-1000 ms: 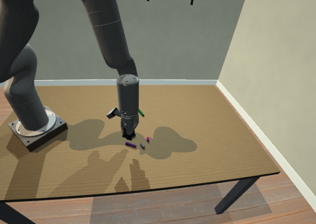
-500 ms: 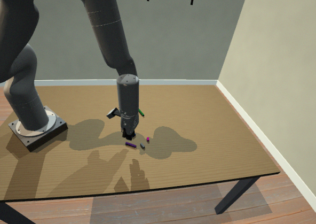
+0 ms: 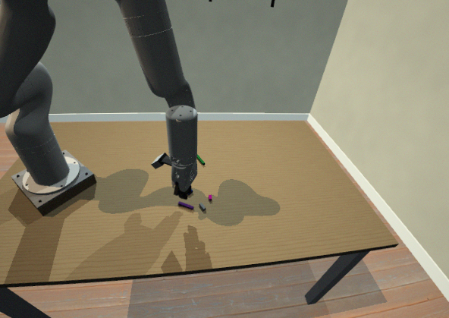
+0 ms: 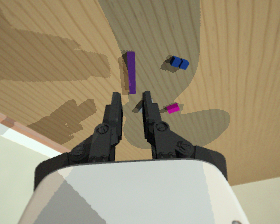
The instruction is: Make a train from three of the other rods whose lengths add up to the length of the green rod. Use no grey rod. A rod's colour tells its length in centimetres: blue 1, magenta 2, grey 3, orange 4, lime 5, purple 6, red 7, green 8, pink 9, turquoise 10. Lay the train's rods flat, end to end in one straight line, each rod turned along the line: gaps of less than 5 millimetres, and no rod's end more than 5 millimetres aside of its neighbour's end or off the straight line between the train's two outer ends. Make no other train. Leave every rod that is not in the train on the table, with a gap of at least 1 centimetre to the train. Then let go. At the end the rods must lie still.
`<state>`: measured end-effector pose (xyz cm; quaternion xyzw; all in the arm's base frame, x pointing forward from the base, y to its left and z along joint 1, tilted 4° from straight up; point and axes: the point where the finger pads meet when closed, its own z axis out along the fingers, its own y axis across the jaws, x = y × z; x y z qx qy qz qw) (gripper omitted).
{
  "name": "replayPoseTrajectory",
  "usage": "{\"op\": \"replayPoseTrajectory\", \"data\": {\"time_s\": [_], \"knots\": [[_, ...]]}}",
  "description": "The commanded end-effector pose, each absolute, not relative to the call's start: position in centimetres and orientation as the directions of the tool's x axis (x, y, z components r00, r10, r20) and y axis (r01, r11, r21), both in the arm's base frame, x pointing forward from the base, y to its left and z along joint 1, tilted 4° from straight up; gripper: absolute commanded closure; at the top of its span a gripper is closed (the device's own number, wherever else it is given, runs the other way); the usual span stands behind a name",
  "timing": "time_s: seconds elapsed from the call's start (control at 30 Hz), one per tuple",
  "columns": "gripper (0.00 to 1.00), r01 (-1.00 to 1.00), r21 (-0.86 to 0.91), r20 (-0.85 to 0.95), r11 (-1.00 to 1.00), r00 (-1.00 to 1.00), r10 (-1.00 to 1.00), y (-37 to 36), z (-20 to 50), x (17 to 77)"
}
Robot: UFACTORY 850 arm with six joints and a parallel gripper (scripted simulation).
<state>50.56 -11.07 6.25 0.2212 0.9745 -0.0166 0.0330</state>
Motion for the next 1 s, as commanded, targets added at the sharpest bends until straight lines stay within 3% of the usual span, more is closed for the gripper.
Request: {"op": "replayPoseTrajectory", "data": {"time_s": [0.0,0.97], "knots": [[0.76,0.432,-0.018,-0.073,0.902,-0.900,0.430,-11.1,6.2,50.6],[0.76,0.433,-0.018,-0.074,0.901,-0.900,0.430,-11.2,3.0,50.8]]}}
